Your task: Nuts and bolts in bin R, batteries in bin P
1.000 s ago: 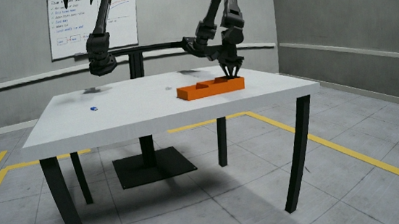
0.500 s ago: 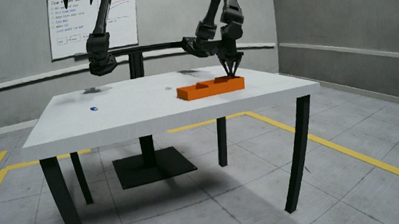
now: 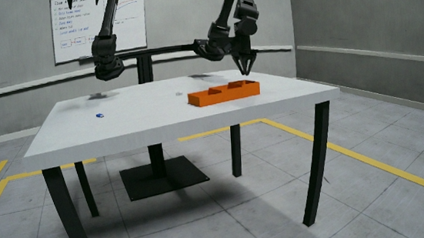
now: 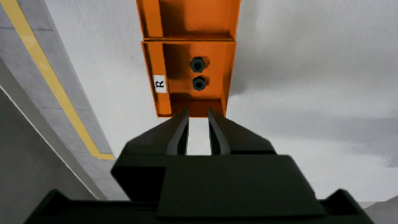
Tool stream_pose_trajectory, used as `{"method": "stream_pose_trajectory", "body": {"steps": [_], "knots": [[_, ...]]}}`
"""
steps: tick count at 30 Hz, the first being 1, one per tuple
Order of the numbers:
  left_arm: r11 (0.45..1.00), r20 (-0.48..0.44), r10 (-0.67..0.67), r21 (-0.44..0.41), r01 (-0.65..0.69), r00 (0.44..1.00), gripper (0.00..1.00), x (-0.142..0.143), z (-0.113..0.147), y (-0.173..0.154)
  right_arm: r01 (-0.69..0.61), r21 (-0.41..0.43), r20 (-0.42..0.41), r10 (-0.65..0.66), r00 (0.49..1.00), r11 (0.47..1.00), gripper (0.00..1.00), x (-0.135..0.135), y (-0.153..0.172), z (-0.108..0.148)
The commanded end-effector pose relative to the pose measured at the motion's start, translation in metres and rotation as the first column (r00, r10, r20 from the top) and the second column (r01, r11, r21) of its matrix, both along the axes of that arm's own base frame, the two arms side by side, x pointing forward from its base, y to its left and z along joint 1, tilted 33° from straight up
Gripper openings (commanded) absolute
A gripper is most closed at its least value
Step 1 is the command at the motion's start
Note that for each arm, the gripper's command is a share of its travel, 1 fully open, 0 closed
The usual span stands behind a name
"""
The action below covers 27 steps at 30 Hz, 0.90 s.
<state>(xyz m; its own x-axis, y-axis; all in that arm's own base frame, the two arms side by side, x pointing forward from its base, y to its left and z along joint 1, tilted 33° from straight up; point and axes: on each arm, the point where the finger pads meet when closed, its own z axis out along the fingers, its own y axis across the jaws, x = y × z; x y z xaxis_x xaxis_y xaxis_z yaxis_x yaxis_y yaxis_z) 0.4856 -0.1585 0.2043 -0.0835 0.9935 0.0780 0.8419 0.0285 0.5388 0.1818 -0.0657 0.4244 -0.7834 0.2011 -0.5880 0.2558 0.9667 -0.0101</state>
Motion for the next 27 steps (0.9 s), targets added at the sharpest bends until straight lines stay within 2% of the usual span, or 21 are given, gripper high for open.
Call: {"method": "stream_pose_trajectory", "body": {"steps": [1,7,8,10,11,14,15,18,19,25,27], "knots": [[1.000,0.027,-0.001,-0.013,0.001,1.000,0.21,0.006,0.014,-0.005,-0.010,-0.016,0.035,0.011,0.999,1.000,1.00,0.000,0.003,0.021],[1.000,0.027,-0.001,-0.013,0.001,1.000,0.21,0.006,0.013,-0.005,-0.010,-0.016,0.035,0.011,0.999,1.000,1.00,0.000,0.003,0.021],[1.000,0.024,-0.005,-0.015,0.006,1.000,0.21,0.009,0.010,-0.015,-0.010,-0.016,0.035,0.011,0.999,1.000,1.00,0.000,0.003,0.021],[1.000,0.027,-0.001,-0.013,0.001,1.000,0.21,0.006,0.013,-0.006,-0.010,-0.016,0.035,0.011,0.999,1.000,1.00,0.000,0.003,0.021],[1.000,0.027,-0.005,-0.016,0.006,1.000,0.21,0.009,0.012,-0.015,-0.010,-0.016,0.035,0.011,0.999,1.000,1.00,0.000,0.003,0.021],[1.000,0.026,-0.006,-0.015,0.007,1.000,0.21,0.009,0.011,-0.015,-0.010,-0.016,0.035,0.011,0.999,1.000,1.00,0.000,0.003,0.021],[1.000,0.027,-0.001,-0.013,0.001,1.000,0.21,0.006,0.013,-0.006,-0.010,-0.016,0.035,0.011,0.999,1.000,1.00,0.000,0.003,0.021],[1.000,0.027,-0.001,-0.013,0.001,1.000,0.21,0.006,0.013,-0.006,-0.010,-0.016,0.035,0.011,0.999,1.000,1.00,0.000,0.003,0.021],[1.000,0.027,-0.006,-0.016,0.007,1.000,0.21,0.010,0.012,-0.016,-0.010,-0.016,0.035,0.011,0.999,1.000,1.00,0.000,0.003,0.021],[1.000,0.027,-0.001,-0.013,0.001,1.000,0.21,0.006,0.013,-0.006,-0.010,-0.016,0.035,0.011,0.999,1.000,1.00,0.000,0.003,0.021],[1.000,0.029,-0.007,-0.016,0.007,1.000,0.21,0.010,0.012,-0.016,-0.010,-0.016,0.035,0.011,0.999,1.000,1.00,0.000,0.003,0.021]]}}
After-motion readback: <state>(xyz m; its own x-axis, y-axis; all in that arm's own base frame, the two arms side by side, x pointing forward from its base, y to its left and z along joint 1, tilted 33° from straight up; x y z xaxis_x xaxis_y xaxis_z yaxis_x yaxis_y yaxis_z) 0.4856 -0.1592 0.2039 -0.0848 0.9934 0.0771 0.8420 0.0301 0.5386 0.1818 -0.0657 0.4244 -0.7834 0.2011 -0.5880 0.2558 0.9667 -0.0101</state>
